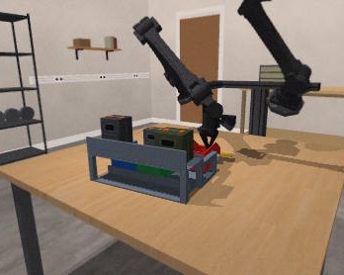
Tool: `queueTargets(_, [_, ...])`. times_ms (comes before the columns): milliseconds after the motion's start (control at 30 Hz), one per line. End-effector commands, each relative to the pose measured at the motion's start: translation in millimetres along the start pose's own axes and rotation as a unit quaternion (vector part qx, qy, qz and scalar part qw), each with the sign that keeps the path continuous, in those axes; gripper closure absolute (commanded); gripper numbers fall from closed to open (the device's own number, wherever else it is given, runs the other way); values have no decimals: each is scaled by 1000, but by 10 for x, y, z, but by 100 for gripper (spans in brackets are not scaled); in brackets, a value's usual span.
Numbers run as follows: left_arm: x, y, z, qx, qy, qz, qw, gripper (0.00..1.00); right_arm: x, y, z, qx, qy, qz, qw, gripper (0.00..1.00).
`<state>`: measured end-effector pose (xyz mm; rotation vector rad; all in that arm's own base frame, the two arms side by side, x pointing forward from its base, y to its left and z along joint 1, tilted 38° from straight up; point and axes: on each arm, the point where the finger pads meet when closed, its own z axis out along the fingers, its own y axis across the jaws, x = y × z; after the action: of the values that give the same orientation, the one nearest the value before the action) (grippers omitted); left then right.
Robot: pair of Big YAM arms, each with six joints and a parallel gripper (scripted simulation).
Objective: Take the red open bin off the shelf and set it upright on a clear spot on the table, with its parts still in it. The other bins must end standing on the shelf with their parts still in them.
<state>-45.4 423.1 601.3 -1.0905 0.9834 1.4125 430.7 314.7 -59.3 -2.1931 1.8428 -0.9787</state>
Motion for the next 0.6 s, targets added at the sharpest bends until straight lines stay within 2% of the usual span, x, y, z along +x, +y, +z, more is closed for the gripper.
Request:
queueTargets(0, [-397,48,-40,-4,-26,-3,1000,0,-136,97,-122,0,-8,-19,1000,100])
queueTargets(567, [-397,48,-40,-4,-26,-3,1000,0,-133,103,-134,1,-8,-15,1000,100])
